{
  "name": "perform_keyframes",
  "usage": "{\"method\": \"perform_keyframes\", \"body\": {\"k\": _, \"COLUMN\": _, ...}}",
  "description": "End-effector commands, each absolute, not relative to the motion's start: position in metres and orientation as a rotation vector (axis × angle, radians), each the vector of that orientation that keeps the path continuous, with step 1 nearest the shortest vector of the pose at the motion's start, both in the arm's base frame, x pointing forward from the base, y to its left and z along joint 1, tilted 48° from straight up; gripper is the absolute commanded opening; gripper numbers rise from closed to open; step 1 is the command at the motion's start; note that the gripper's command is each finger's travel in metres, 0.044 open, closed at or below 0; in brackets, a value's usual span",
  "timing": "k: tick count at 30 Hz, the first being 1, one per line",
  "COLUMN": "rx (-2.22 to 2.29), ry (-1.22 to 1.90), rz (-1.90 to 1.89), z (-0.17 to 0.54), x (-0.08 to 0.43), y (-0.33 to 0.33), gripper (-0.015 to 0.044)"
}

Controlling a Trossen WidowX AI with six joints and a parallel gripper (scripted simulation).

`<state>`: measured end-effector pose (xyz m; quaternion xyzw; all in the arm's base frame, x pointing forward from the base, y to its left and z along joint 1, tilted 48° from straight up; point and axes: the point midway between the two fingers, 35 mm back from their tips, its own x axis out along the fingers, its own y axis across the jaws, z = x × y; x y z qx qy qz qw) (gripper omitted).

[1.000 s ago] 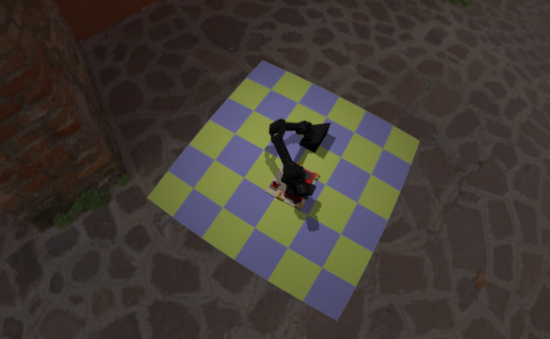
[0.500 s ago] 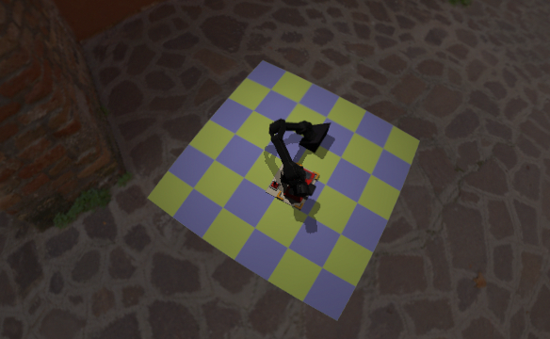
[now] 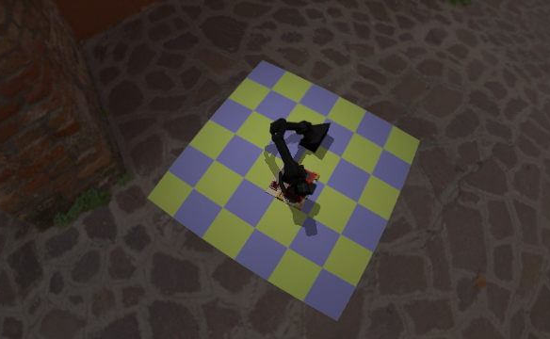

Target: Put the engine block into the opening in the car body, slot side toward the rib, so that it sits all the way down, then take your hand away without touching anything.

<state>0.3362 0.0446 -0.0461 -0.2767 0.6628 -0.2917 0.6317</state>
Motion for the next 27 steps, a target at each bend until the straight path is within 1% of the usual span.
{"method": "perform_keyframes", "body": {"k": 1, "rx": -0.624, "ry": 1.519, "rz": -0.671, "z": -0.0451, "x": 0.3362, "y": 0.0452, "gripper": 0.0361}}
{"method": "perform_keyframes", "body": {"k": 15, "rx": -0.624, "ry": 1.519, "rz": -0.671, "z": -0.0451, "x": 0.3362, "y": 0.0452, "gripper": 0.0000}}
{"method": "perform_keyframes", "body": {"k": 27, "rx": -0.624, "ry": 1.519, "rz": -0.671, "z": -0.0452, "x": 0.3361, "y": 0.0451, "gripper": 0.0000}}
